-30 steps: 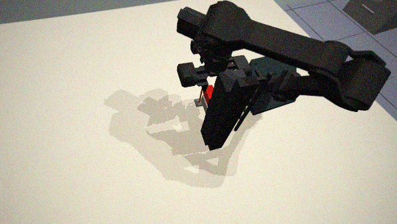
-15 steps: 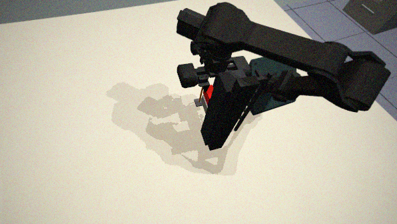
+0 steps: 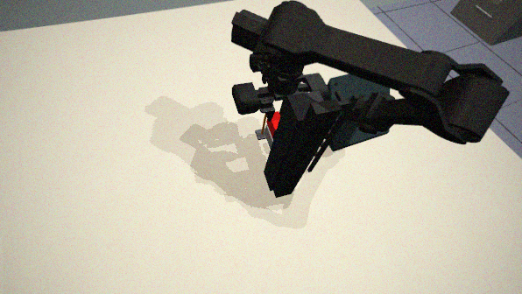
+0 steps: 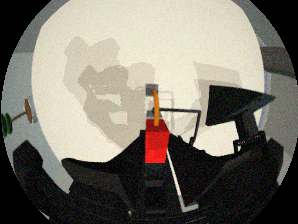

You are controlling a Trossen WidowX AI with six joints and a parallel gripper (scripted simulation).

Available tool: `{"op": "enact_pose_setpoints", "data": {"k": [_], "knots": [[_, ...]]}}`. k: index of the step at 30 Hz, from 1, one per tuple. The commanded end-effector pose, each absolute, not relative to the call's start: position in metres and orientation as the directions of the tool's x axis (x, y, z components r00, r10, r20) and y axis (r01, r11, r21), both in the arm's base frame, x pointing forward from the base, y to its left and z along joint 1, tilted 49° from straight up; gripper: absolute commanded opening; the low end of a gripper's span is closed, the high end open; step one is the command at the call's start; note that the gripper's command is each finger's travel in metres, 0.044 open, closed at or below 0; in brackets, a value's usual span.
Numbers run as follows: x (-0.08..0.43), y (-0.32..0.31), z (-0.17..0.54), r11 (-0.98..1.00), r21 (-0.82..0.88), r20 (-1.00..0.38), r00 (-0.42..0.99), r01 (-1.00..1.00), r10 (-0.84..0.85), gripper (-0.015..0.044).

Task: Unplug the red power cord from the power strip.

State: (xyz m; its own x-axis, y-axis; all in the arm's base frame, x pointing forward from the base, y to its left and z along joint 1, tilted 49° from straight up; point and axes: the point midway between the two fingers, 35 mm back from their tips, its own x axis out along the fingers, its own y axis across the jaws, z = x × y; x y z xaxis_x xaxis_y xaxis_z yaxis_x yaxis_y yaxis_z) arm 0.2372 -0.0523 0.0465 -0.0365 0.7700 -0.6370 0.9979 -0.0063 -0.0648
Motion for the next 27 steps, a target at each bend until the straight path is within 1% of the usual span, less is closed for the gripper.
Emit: {"op": "enact_pose_setpoints", "data": {"k": [1, 27], "knots": [[0.237, -0.069, 0.032, -0.009, -0.064, -0.662, -0.036, 0.998, 0.748, 0.0], [0.23, -0.1, 0.005, -0.012, -0.063, -0.664, -0.033, 0.998, 0.747, 0.0]]}}
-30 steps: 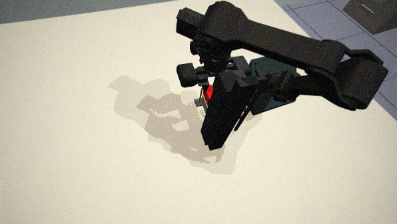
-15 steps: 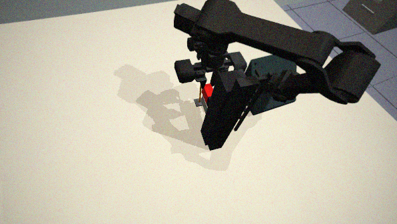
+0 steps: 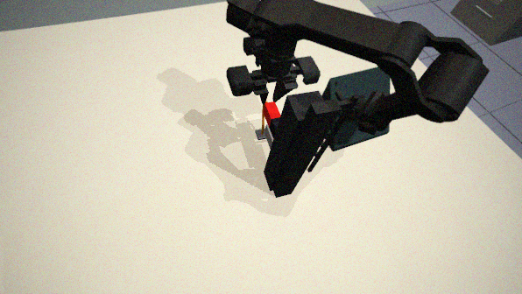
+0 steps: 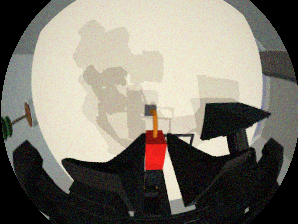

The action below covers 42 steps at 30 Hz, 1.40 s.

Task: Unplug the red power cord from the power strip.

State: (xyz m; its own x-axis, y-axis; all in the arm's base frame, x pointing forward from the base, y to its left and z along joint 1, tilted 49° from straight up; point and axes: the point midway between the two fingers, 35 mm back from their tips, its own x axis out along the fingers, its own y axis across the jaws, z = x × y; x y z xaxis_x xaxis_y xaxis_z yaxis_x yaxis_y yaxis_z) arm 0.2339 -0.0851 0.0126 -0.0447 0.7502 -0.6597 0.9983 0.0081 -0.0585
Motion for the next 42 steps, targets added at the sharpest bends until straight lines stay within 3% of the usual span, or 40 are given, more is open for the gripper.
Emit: {"op": "enact_pose_setpoints", "data": {"k": [1, 18, 24, 42], "knots": [[0.23, -0.101, 0.004, -0.012, -0.063, -0.664, -0.033, 0.998, 0.747, 0.0], [0.233, -0.101, 0.002, -0.013, -0.062, -0.663, -0.032, 0.998, 0.748, 0.044], [0.229, -0.14, -0.027, -0.013, -0.062, -0.665, -0.031, 0.998, 0.746, 0.044], [0.229, -0.14, -0.027, -0.013, -0.062, -0.665, -0.031, 0.998, 0.746, 0.044]]}}
